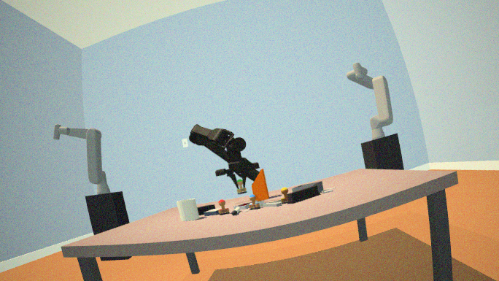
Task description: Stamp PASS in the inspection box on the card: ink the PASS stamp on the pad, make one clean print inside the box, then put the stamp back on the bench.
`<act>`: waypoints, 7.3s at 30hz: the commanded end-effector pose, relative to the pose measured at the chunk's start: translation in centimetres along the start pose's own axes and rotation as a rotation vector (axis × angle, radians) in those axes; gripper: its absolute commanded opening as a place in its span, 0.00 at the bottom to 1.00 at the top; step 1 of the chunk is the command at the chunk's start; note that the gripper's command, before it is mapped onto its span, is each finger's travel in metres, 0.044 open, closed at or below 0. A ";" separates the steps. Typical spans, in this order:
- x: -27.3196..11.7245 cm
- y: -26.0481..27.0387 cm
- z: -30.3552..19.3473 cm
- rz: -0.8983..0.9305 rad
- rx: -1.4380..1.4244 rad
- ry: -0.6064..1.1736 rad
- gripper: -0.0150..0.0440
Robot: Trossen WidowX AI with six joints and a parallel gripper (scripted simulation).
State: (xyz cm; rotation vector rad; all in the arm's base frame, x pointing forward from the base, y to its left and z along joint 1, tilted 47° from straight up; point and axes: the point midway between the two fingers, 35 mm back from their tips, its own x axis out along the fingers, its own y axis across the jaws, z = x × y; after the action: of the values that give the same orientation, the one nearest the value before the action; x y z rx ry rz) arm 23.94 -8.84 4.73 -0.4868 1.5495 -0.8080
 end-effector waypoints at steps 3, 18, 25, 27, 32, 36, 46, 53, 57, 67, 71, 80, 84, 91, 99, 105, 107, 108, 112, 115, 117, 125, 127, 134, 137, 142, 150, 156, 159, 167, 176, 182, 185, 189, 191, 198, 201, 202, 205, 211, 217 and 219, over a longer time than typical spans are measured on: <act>-0.6 1.5 0.8 0.008 -0.063 -0.007 0.25; -1.0 8.5 2.7 0.016 -0.372 -0.013 0.25; -1.0 12.0 3.0 0.014 -0.514 -0.015 0.25; -0.9 13.0 3.0 0.012 -0.555 -0.015 0.25; -0.7 15.5 2.8 0.008 -0.652 -0.015 0.25; -0.7 15.8 2.8 0.007 -0.665 -0.015 0.25; -0.2 15.9 2.9 0.008 -0.666 -0.015 0.25; 0.3 15.9 2.9 0.009 -0.666 -0.015 0.25; 0.5 15.9 2.9 0.009 -0.666 -0.015 0.25; 1.2 15.9 3.0 0.009 -0.667 -0.016 0.25; 1.5 15.9 3.0 0.010 -0.667 -0.016 0.25; 2.1 15.9 3.0 0.010 -0.667 -0.016 0.25; 2.4 15.9 3.0 0.010 -0.667 -0.016 0.25; 2.8 15.9 3.0 0.010 -0.668 -0.016 0.25; 3.4 15.9 3.0 0.010 -0.668 -0.016 0.25; 3.8 15.9 3.0 0.010 -0.668 -0.016 0.25; 3.9 15.9 3.0 0.010 -0.668 -0.016 0.25; 4.0 15.9 3.0 0.010 -0.668 -0.016 0.25; 4.2 15.9 3.0 0.010 -0.668 -0.016 0.25; 4.4 15.9 3.0 0.010 -0.668 -0.016 0.25; 4.6 15.9 3.0 0.010 -0.668 -0.016 0.25; 5.1 15.9 2.9 0.010 -0.668 -0.015 0.25; 5.2 15.9 2.9 0.010 -0.668 -0.015 0.25; 5.7 15.9 2.9 0.009 -0.669 -0.015 0.25; 5.9 15.9 2.9 0.009 -0.669 -0.015 0.25; 6.0 15.8 2.9 0.009 -0.669 -0.015 0.25; 6.1 15.8 2.9 0.009 -0.669 -0.015 0.25; 6.2 15.8 2.9 0.009 -0.669 -0.015 0.25; 6.3 15.8 2.9 0.009 -0.669 -0.015 0.25; 6.4 15.8 2.9 0.009 -0.669 -0.015 0.25; 6.5 15.8 2.9 0.009 -0.669 -0.015 0.25; 6.5 15.8 2.9 0.009 -0.669 -0.015 0.25; 6.5 15.8 2.9 0.009 -0.669 -0.015 0.25; 6.5 15.8 2.9 0.009 -0.669 -0.015 0.25; 6.5 15.8 2.9 0.009 -0.669 -0.015 0.25; 6.6 15.8 2.9 0.009 -0.669 -0.015 0.25; 6.6 15.8 2.9 0.009 -0.669 -0.015 0.25; 6.6 15.8 2.9 0.009 -0.669 -0.015 0.25; 6.6 15.8 2.9 0.009 -0.669 -0.015 0.25; 6.6 15.8 2.9 0.009 -0.669 -0.015 0.25; 6.6 15.8 2.9 0.009 -0.669 -0.015 0.25; 6.6 15.8 2.9 0.009 -0.669 -0.015 0.25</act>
State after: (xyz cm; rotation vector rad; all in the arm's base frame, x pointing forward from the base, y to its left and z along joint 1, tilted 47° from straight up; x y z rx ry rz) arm 28.07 -3.41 -11.22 -0.9602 1.7914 -0.2522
